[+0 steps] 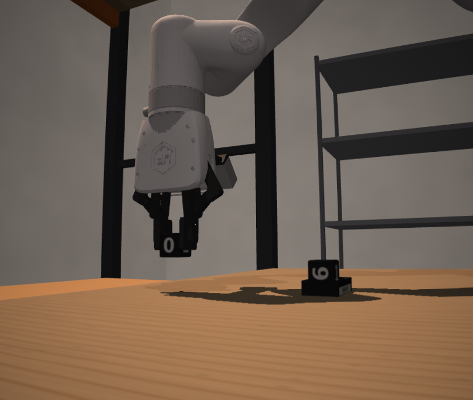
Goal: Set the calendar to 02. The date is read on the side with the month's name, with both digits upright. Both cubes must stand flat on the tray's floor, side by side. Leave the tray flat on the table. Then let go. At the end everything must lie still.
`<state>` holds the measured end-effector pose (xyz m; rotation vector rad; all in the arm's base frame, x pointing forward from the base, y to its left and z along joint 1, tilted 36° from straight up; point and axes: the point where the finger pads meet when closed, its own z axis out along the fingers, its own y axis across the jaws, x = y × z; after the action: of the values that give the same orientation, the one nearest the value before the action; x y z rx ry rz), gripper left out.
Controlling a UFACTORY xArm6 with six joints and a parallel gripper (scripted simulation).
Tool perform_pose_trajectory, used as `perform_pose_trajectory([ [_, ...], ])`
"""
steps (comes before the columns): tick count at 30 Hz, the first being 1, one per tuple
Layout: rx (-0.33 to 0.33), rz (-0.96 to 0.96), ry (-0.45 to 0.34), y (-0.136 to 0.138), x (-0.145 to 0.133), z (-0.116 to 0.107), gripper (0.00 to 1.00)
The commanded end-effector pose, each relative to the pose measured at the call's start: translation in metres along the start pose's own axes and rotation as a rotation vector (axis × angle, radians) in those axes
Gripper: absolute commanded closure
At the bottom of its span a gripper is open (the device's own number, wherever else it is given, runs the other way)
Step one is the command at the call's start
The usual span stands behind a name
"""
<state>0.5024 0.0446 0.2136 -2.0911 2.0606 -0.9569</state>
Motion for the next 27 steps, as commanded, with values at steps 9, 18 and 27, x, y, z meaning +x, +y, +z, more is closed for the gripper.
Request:
perform_pose_trajectory([
  [9, 0.004, 0.001, 0.000, -0.001, 0.000, -0.057, 0.73],
  [18, 0.004, 0.001, 0.000, -0.001, 0.000, -0.057, 0.73],
  [27, 0.004, 0.085, 0.000, 0.003, 0.004, -0.059, 0.73],
])
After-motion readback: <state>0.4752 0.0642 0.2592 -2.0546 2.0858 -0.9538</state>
